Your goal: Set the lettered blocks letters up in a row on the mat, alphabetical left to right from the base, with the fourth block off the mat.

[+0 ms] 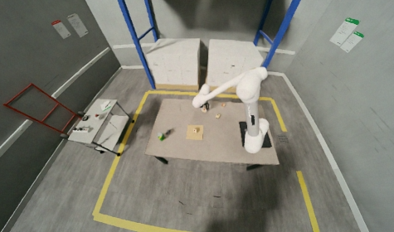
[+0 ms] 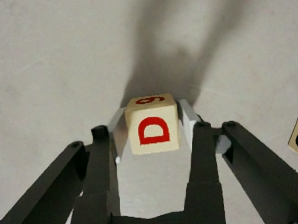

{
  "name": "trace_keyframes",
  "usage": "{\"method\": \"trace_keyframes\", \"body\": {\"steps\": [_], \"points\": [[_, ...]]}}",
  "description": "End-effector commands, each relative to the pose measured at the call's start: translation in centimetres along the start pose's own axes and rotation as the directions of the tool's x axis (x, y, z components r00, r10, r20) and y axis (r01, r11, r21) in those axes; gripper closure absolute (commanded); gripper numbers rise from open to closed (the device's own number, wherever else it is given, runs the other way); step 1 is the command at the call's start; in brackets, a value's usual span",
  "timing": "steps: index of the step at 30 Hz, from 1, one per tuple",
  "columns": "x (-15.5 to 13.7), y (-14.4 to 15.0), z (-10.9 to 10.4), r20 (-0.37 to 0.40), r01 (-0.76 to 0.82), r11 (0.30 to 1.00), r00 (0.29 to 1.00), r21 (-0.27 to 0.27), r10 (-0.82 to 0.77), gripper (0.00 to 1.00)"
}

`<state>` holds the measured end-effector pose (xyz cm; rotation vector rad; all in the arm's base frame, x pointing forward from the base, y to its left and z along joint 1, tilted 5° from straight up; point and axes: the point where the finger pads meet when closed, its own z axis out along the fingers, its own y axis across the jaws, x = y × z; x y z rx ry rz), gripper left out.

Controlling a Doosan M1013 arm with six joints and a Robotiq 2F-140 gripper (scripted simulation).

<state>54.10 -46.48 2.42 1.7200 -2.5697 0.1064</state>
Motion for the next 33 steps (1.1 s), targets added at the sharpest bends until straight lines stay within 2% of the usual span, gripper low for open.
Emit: {"method": "trace_keyframes", "body": {"steps": [1,2,33], "points": [[0.01,-0.05,-0.09,0.0,0.0,1.0,1.0,0.001,0.0,0.56],[0.01,-0.05,-0.09,0.0,0.0,1.0,1.0,0.001,0.0,0.67],[0.01,-0.05,-0.09,0.0,0.0,1.0,1.0,0.001,0.0,0.67]]}}
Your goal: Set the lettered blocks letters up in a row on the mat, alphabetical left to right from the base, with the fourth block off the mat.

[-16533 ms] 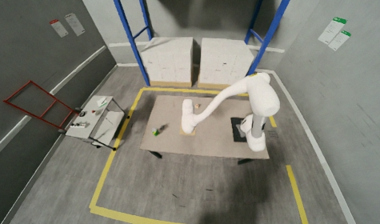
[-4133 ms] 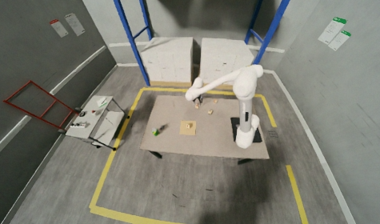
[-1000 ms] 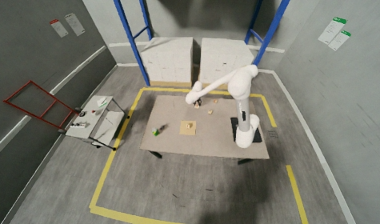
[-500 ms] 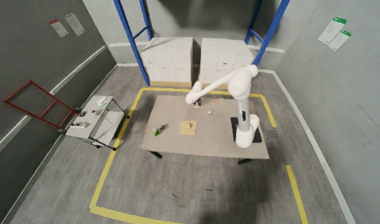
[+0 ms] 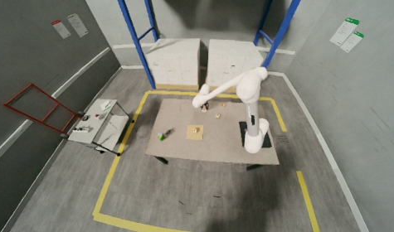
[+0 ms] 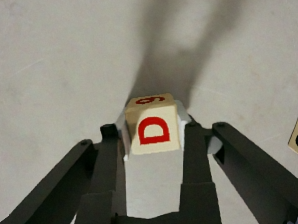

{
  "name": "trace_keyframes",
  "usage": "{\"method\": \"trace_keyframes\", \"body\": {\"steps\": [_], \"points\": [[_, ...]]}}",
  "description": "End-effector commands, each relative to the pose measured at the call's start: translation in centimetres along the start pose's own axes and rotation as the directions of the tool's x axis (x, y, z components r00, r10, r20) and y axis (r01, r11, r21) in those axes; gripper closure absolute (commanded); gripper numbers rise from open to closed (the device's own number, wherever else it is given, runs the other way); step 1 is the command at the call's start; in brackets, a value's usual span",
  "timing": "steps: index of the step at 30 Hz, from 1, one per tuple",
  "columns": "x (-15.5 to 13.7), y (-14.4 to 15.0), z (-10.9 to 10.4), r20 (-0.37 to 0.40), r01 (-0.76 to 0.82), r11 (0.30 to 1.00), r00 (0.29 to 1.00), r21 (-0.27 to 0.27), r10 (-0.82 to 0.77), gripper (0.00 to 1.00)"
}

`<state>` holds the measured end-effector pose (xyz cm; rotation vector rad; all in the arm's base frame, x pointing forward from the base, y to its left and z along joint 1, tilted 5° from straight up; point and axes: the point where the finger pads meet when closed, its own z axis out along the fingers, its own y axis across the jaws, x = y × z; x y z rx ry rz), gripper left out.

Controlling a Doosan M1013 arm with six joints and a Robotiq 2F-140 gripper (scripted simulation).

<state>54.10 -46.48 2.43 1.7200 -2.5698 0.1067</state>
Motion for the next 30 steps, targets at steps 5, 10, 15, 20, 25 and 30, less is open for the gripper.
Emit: {"method": "trace_keyframes", "body": {"steps": [5,10,15,20,25,30], "points": [[0.0,0.0,-0.2,0.0,0.0,1.0,1.0,0.001,0.0,0.67],[0.0,0.0,-2.0,0.0,0.0,1.0,1.0,0.001,0.0,0.67],[0.0,0.0,-5.6,0.0,0.0,1.0,1.0,0.001,0.0,0.67],[0.0,0.0,-7.8,0.0,0.0,1.0,1.0,0.001,0.0,0.67],[0.0,0.0,-9.9,0.0,0.0,1.0,1.0,0.001,0.0,0.67],[0.0,0.0,-10.1,0.0,0.0,1.0,1.0,0.001,0.0,0.67]]}}
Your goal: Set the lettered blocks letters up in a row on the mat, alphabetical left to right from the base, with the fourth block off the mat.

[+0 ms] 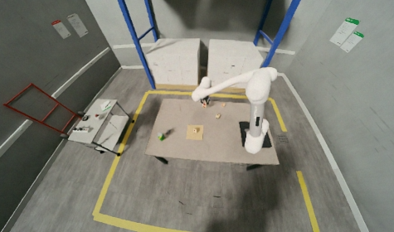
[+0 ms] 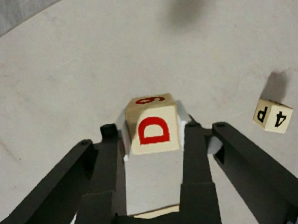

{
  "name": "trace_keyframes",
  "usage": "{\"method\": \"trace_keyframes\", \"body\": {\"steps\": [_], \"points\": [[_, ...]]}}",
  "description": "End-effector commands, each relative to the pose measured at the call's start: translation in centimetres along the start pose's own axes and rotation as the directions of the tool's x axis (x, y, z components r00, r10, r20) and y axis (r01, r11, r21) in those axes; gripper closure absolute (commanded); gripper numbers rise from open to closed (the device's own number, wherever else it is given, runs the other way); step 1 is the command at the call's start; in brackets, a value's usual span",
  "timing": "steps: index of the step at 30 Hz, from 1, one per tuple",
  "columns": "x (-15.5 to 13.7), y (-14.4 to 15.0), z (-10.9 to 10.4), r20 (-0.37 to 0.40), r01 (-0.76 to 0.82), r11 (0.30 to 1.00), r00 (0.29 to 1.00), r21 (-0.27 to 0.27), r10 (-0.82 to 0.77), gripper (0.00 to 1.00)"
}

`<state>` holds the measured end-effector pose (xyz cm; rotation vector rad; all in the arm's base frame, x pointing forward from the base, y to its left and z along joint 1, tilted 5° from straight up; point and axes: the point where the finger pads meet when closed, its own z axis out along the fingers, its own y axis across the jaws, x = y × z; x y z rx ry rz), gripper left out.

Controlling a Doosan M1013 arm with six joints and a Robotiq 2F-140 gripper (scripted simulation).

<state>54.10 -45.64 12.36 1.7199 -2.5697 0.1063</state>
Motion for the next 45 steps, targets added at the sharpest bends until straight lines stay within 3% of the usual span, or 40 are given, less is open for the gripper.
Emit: {"method": "trace_keyframes", "body": {"steps": [1,7,10,13,20,22,23,36,45], "points": [[0.0,0.0,-0.1,0.0,0.0,1.0,1.0,0.002,0.0,0.67],[0.0,-0.1,-0.1,0.0,0.0,1.0,1.0,0.002,0.0,0.67],[-2.0,-0.8,-0.1,0.001,0.009,1.0,1.0,0.001,-0.009,0.67],[-7.9,-2.5,-0.1,0.002,0.035,0.999,0.999,0.001,-0.035,0.67],[-18.3,-4.2,-0.2,0.004,0.079,0.997,0.997,0.0,-0.079,0.67],[-18.3,-4.2,-0.2,0.004,0.079,0.997,0.997,0.0,-0.079,0.67],[-22.1,-4.5,-0.2,0.003,0.094,0.996,0.996,0.0,-0.094,0.67],[-41.3,-2.6,-0.5,0.0,0.173,0.985,0.985,0.001,-0.173,0.67],[-42.2,-2.4,-0.5,0.0,0.177,0.984,0.984,0.002,-0.177,0.67]]}}
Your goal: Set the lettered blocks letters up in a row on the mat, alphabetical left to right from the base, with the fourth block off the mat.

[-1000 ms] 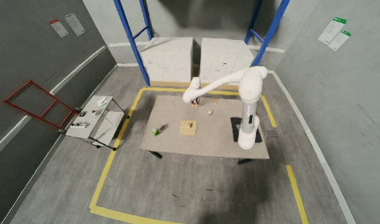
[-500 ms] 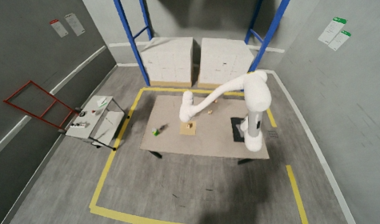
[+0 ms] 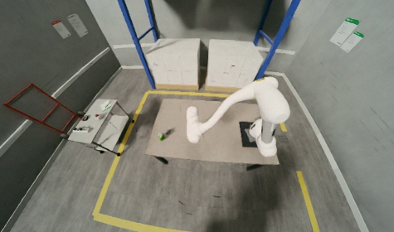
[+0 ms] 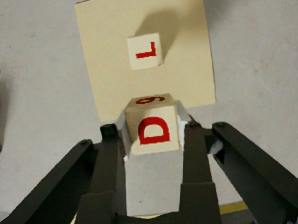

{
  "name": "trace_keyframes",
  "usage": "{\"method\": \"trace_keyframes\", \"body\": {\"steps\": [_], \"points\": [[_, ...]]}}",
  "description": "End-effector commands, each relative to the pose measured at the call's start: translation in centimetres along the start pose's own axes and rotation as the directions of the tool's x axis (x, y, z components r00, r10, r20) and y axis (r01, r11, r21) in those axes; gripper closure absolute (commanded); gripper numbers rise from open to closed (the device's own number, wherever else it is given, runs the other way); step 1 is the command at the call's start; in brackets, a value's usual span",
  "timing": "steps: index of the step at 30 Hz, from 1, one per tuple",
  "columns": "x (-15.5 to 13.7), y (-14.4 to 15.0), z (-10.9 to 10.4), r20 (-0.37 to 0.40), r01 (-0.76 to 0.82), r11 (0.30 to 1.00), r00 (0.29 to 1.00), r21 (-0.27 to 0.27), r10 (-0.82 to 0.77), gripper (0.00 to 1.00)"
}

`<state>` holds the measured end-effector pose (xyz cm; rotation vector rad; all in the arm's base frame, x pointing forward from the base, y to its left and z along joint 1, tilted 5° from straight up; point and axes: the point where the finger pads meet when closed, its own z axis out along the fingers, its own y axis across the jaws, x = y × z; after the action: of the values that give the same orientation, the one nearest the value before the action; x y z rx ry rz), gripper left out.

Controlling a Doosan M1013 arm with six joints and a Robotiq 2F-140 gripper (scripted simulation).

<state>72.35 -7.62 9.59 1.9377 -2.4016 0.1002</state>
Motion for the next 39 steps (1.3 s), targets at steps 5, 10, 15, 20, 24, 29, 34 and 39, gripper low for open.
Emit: {"method": "trace_keyframes", "body": {"steps": [5,10,15,20,24,29,34,39], "points": [[0.0,0.0,-0.1,0.001,0.0,1.0,1.0,0.001,0.0,0.67],[0.0,0.0,0.0,0.001,0.0,1.0,1.0,0.001,0.0,0.67],[0.0,0.0,0.7,0.001,0.0,1.0,1.0,0.001,0.0,0.67],[0.0,-0.1,2.5,0.001,0.0,1.0,1.0,0.001,0.0,0.67],[0.0,-0.1,4.5,0.001,0.0,1.0,1.0,0.001,0.0,0.67],[0.0,-0.1,5.9,0.001,0.0,1.0,1.0,0.001,0.0,0.67],[0.0,-0.1,8.0,0.001,0.0,1.0,1.0,0.001,0.0,0.67],[0.0,-0.1,9.2,0.001,0.0,1.0,1.0,0.001,0.0,0.67]]}}
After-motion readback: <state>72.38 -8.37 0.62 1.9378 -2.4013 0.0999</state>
